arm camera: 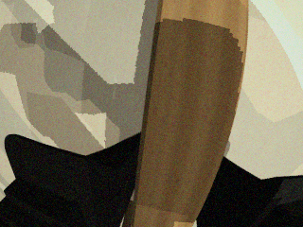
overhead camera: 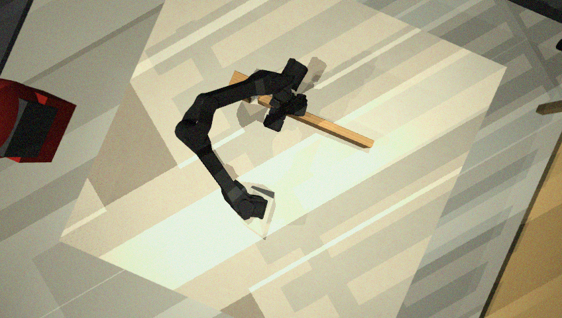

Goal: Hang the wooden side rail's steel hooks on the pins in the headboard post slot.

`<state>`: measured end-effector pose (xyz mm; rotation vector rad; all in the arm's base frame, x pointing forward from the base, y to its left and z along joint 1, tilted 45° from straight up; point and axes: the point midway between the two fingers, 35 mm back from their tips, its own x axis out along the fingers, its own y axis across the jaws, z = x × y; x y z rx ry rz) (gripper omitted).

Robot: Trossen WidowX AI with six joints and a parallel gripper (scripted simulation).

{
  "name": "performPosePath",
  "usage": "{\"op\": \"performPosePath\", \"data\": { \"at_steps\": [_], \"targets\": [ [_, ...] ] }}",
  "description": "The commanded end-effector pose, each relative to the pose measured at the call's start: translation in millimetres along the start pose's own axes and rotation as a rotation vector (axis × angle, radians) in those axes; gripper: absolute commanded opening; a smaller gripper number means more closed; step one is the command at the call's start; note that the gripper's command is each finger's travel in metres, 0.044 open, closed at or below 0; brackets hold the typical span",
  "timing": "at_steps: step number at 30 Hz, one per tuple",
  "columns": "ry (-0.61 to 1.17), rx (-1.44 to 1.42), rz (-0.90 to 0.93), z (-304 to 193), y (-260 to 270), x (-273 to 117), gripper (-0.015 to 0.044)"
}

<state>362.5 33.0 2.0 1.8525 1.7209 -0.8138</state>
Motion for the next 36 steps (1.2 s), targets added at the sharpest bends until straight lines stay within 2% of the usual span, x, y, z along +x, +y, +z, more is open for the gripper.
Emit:
{"op": "performPosePath", "data": {
  "at_steps": [1,36],
  "targets": [
    [-0.004,0.000,0.015,1.0,4.2,-4.0,0.0000],
    [-0.004,0.000,0.015,-2.9,8.2,-4.4,0.0000]
  ]
}}
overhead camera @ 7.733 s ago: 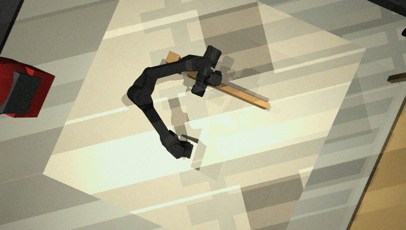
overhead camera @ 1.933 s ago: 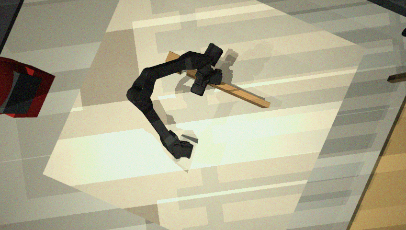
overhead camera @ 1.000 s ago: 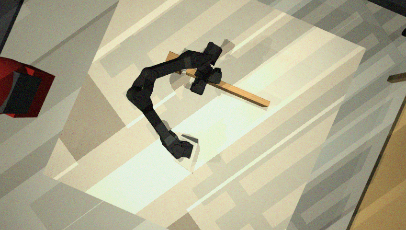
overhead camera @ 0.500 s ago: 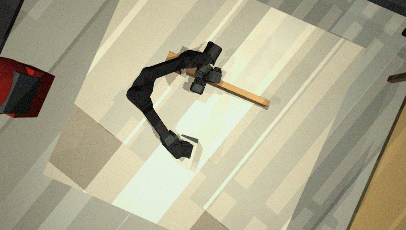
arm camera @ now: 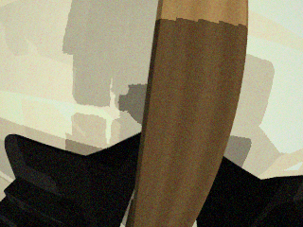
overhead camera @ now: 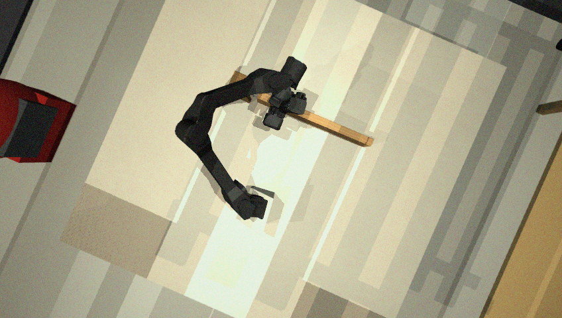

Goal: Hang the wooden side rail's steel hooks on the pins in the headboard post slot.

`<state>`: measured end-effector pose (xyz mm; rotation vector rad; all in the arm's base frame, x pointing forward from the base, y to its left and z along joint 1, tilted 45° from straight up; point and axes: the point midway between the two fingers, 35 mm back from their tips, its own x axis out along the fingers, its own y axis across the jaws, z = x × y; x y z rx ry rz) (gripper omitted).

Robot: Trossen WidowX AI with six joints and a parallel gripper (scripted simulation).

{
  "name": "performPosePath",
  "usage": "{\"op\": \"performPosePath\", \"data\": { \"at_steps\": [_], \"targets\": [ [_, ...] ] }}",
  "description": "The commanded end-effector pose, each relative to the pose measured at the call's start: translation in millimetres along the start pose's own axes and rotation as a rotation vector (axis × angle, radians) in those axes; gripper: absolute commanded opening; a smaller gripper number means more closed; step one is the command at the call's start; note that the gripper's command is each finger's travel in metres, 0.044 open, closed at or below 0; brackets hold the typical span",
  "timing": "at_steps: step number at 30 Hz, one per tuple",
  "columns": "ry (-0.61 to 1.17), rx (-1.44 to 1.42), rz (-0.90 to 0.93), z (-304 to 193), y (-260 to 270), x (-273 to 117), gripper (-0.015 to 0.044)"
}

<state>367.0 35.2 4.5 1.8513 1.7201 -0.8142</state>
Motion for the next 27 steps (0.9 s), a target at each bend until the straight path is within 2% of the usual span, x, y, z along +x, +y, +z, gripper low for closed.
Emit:
{"op": "performPosePath", "data": {
  "at_steps": [1,27],
  "targets": [
    [-0.003,0.000,0.015,0.7,4.2,-4.3,0.0000],
    [-0.003,0.000,0.015,-2.2,2.2,-4.6,0.0000]
  ]
}}
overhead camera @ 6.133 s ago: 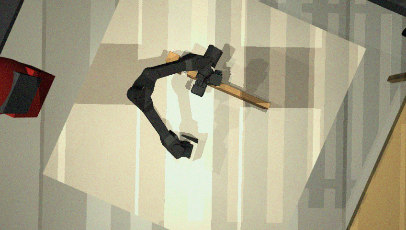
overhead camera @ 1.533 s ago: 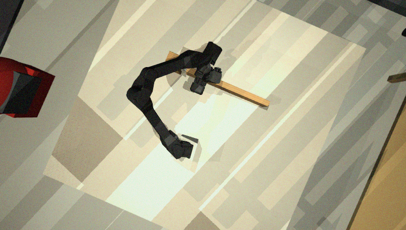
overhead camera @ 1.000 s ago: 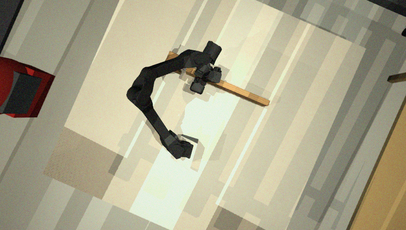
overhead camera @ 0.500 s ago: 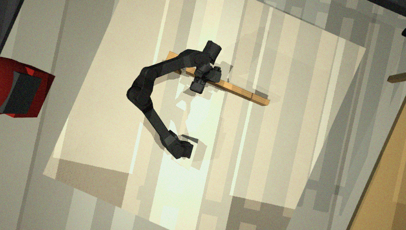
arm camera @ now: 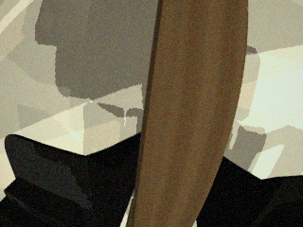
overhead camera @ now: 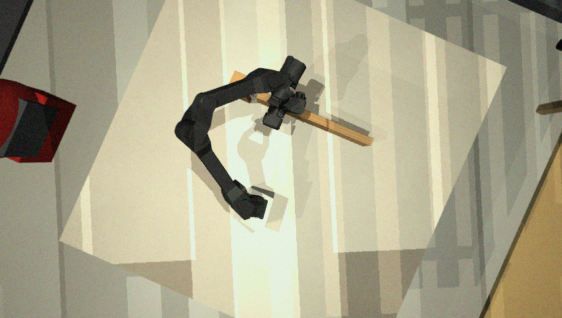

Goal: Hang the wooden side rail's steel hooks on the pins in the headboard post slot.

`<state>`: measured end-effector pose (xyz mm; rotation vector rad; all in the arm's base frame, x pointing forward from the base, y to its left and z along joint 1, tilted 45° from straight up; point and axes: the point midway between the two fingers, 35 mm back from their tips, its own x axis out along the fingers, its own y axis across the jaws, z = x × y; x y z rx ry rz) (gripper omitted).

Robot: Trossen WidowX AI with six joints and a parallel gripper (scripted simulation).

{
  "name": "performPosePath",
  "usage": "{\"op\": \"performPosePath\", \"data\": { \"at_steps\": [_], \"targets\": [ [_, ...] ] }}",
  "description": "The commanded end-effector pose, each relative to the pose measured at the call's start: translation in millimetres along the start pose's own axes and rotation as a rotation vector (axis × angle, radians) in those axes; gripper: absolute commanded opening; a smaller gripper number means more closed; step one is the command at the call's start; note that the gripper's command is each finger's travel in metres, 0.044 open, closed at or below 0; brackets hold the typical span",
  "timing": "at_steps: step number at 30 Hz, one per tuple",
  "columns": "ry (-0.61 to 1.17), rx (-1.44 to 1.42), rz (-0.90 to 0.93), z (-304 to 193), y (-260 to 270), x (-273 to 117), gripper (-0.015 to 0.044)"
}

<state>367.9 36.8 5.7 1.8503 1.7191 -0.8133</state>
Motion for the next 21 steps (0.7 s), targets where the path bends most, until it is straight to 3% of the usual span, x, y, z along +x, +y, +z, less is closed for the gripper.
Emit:
{"op": "performPosePath", "data": {
  "at_steps": [1,21],
  "targets": [
    [-0.002,0.002,0.014,-0.3,1.6,-5.1,0.0000],
    [-0.002,0.002,0.014,-2.4,3.2,-4.7,0.0000]
  ]
}}
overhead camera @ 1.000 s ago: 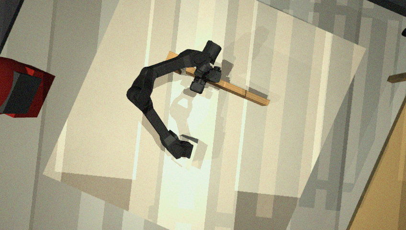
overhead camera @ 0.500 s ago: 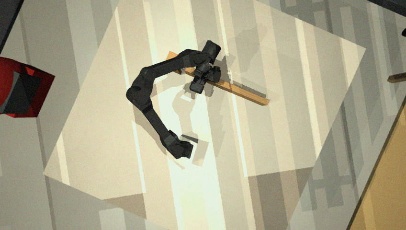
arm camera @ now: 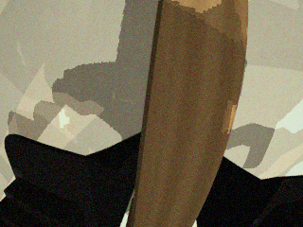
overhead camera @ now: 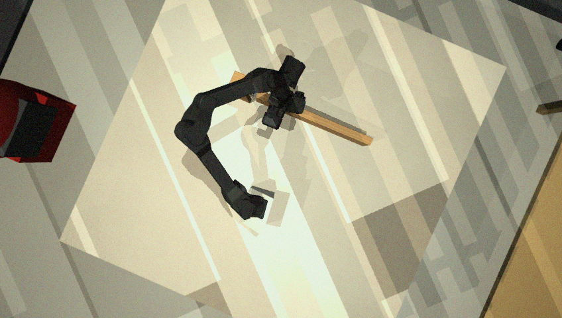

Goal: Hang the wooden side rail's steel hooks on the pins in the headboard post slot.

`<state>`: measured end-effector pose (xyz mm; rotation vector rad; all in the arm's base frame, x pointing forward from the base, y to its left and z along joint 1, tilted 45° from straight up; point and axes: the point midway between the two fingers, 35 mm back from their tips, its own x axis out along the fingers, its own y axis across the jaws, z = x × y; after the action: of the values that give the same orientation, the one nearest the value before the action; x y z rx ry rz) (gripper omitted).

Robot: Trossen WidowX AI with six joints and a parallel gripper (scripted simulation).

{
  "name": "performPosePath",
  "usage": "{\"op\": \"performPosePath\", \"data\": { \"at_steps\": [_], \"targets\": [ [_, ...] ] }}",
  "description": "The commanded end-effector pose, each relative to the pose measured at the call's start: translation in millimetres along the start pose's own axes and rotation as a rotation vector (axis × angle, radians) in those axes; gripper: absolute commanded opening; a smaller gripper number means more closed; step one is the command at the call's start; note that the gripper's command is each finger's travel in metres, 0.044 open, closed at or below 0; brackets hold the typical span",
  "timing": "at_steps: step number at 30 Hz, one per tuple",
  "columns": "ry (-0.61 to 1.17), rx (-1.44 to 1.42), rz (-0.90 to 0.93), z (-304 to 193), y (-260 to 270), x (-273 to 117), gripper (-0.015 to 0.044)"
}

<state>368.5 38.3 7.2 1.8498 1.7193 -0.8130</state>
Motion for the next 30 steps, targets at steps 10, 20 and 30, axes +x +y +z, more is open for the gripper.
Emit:
{"op": "performPosePath", "data": {
  "at_steps": [10,20,30],
  "targets": [
    [-0.002,0.002,0.015,-1.5,1.7,-5.0,0.0000],
    [-0.001,0.002,0.015,-2.5,1.7,-5.0,0.0000],
    [-0.001,0.002,0.015,-3.6,2.0,-4.0,0.0000]
  ]
}}
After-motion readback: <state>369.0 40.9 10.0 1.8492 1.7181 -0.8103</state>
